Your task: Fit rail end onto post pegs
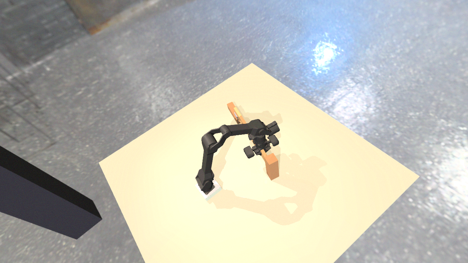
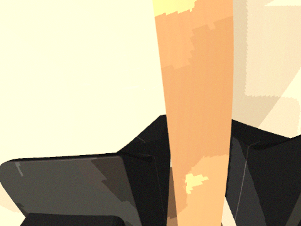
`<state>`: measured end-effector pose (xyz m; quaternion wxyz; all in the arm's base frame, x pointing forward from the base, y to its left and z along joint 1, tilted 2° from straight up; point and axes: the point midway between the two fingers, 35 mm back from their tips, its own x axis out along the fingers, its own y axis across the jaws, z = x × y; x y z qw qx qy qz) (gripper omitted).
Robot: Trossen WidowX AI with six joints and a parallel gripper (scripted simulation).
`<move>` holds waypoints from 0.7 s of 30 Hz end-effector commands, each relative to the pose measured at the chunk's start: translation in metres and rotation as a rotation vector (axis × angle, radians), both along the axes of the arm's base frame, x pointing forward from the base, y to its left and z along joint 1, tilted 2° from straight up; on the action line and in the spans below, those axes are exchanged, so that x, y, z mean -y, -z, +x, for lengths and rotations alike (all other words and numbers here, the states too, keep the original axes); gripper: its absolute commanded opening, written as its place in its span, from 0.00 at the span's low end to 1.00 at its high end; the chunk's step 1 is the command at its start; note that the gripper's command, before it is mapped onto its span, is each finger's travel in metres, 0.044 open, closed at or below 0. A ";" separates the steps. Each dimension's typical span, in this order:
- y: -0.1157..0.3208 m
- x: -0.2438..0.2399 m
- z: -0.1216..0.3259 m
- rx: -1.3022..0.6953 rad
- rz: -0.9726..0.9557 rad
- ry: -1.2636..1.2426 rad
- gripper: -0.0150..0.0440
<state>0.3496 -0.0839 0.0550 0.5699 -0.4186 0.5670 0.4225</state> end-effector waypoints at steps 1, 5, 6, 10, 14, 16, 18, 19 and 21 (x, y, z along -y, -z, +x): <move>0.001 0.004 -0.001 -0.002 -0.008 0.000 0.25; 0.000 0.004 -0.001 -0.002 -0.008 0.000 0.25; 0.000 0.004 -0.001 -0.002 -0.008 0.000 0.25; 0.000 0.005 -0.001 -0.002 -0.008 0.000 0.25; 0.000 0.005 -0.001 -0.002 -0.008 0.000 0.25; 0.000 0.005 -0.001 -0.002 -0.008 0.000 0.25; 0.000 0.005 -0.001 -0.002 -0.008 0.000 0.25; 0.000 0.006 -0.001 -0.002 -0.008 0.000 0.25; 0.000 0.006 -0.002 -0.002 -0.008 0.000 0.25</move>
